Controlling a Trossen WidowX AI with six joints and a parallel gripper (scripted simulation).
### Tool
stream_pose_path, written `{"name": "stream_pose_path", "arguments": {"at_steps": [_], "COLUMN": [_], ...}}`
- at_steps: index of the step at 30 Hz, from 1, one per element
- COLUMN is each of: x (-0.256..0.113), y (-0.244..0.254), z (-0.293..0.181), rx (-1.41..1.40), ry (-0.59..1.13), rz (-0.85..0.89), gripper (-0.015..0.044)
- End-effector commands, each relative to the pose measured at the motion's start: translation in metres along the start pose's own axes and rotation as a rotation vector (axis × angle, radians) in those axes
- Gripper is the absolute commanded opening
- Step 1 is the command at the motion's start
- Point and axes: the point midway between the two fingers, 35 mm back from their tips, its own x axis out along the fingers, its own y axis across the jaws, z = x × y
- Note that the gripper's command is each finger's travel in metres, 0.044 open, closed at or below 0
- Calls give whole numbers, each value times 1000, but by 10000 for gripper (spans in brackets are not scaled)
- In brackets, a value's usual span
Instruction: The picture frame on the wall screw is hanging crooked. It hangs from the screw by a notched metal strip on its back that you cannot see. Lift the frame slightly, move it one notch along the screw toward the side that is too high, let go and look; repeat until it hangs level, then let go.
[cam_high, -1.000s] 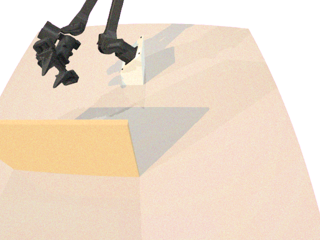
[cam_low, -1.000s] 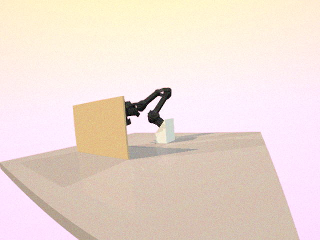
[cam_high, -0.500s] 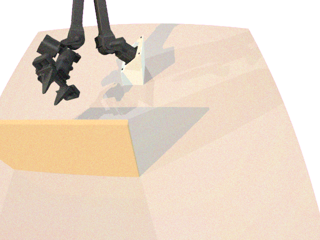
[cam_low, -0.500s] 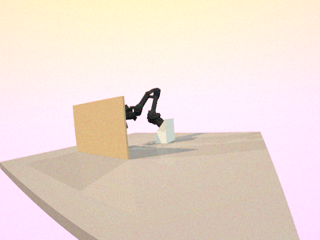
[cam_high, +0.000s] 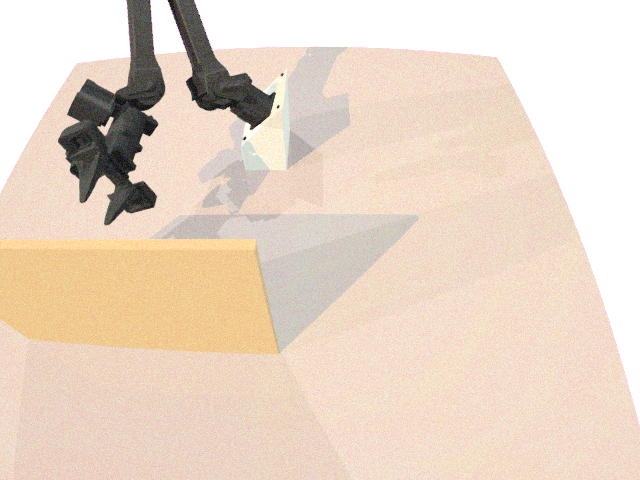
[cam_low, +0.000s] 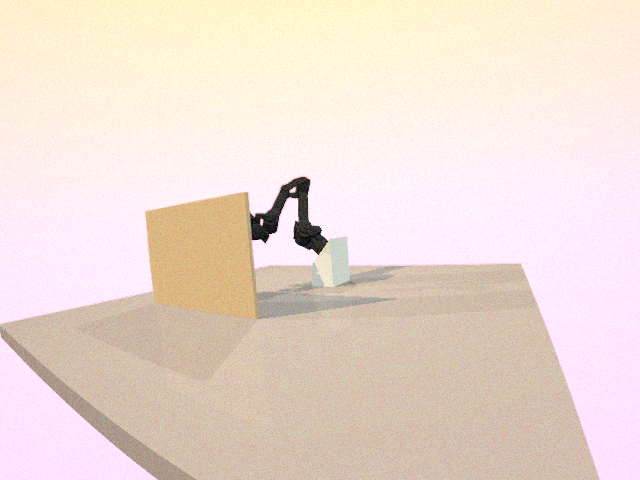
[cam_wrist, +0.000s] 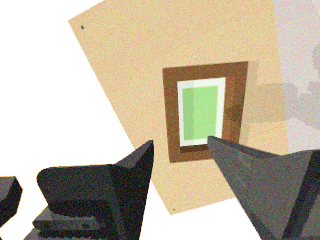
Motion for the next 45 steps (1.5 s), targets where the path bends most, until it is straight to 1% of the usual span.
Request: {"name": "stream_pose_path", "arguments": {"at_steps": [1,5,25,45], "x": [29,55,58,89], "y": [3,1,1,2], "z": [3,-2,-2,-1], "rx": [-1,0,0,0], "ry": [-6,-6,-6,-7], "rz": [5,6,6,7], "gripper": [260,260,260,260]}}
